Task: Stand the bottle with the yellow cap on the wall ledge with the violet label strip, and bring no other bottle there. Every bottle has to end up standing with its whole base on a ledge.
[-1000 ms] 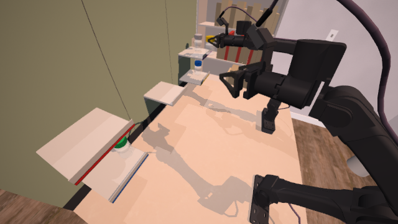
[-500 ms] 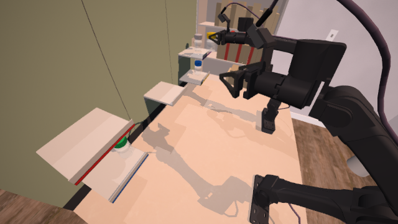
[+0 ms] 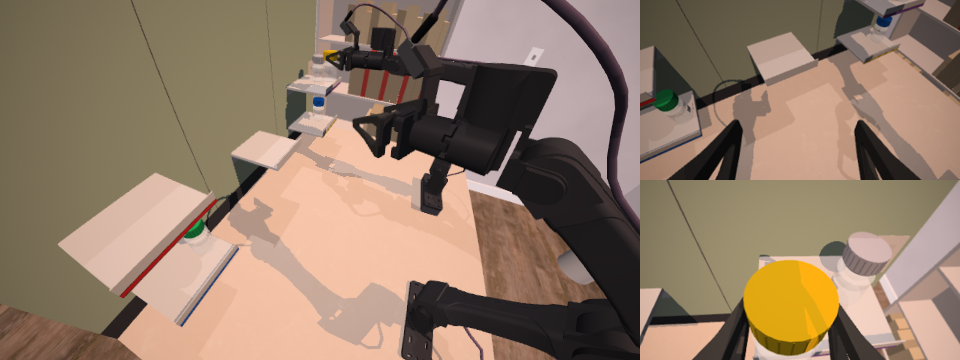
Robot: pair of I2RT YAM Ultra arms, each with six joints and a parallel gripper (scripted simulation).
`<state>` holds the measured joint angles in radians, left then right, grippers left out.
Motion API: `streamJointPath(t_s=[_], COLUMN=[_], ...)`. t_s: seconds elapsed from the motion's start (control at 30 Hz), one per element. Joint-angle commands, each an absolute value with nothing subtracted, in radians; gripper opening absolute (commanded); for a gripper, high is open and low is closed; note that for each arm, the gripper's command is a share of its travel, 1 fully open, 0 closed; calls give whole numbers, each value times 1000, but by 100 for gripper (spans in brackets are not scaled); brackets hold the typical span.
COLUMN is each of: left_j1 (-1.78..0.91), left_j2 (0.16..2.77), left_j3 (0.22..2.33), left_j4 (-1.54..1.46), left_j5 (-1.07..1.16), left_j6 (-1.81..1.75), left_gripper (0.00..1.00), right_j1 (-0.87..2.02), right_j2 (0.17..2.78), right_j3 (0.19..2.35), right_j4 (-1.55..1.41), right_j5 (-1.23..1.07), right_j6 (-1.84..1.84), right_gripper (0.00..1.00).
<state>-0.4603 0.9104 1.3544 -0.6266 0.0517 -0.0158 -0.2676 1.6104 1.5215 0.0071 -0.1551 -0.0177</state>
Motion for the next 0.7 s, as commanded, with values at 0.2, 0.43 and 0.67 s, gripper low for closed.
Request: streamJointPath(t_s=[0.2, 0.43, 0.67], left_j1=[-453, -453, -453], left_j2=[896, 896, 896], left_j3=[1358, 1358, 1358], left_j4=[-594, -594, -594], left_j5=[54, 54, 54], left_j6=[-16, -16, -16], left_gripper=[89, 89, 89], right_j1=[-244, -238, -238], right_j2=[1689, 1747, 1740], right_j3=[1654, 1717, 1721], right_j4=[106, 106, 105], right_j5=[-132, -134, -134], right_j6=[-19, -20, -20], right_gripper=[50, 50, 50])
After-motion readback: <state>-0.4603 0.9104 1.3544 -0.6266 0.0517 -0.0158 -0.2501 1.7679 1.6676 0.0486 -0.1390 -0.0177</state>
